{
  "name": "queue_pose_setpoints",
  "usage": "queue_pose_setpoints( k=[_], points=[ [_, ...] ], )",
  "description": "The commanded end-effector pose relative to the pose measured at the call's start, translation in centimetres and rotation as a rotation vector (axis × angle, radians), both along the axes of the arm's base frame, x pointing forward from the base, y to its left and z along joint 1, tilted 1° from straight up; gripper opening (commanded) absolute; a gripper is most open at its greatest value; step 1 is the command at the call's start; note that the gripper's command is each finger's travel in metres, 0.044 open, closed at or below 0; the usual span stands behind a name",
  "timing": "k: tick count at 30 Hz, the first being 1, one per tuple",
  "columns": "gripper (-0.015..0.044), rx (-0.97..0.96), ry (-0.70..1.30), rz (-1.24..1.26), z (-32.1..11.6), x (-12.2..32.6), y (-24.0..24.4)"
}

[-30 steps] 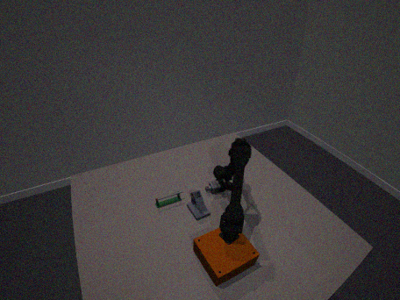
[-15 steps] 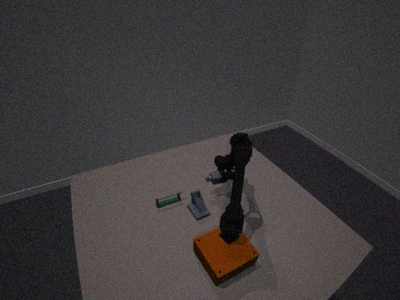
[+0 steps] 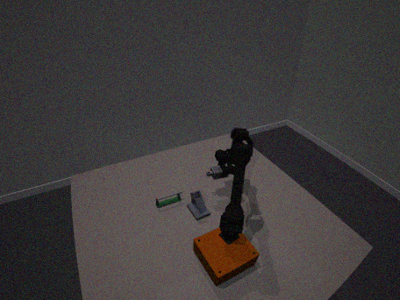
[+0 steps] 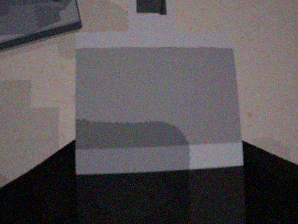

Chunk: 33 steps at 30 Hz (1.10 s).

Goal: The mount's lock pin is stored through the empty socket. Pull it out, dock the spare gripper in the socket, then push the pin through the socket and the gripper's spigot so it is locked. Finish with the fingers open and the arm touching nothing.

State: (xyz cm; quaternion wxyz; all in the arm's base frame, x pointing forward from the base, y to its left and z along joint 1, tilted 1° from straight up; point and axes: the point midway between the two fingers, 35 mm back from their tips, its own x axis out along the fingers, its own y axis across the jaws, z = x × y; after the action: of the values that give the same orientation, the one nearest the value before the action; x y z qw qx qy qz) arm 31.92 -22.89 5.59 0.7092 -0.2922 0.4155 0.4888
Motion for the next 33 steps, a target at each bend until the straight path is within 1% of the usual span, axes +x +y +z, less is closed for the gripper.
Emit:
queue_pose_setpoints(
  k=[1, 14, 33],
  points=[
    [0.0000, 0.005, 0.002, -0.004, 0.0, 0.0, 0.1],
    [0.0000, 0.178, 0.152, -0.287, 0.3, -2.3, 2.9],
    [0.0000, 0.427, 0.427, -0.695, 1.0, -5.5, 7.1]
  ],
)
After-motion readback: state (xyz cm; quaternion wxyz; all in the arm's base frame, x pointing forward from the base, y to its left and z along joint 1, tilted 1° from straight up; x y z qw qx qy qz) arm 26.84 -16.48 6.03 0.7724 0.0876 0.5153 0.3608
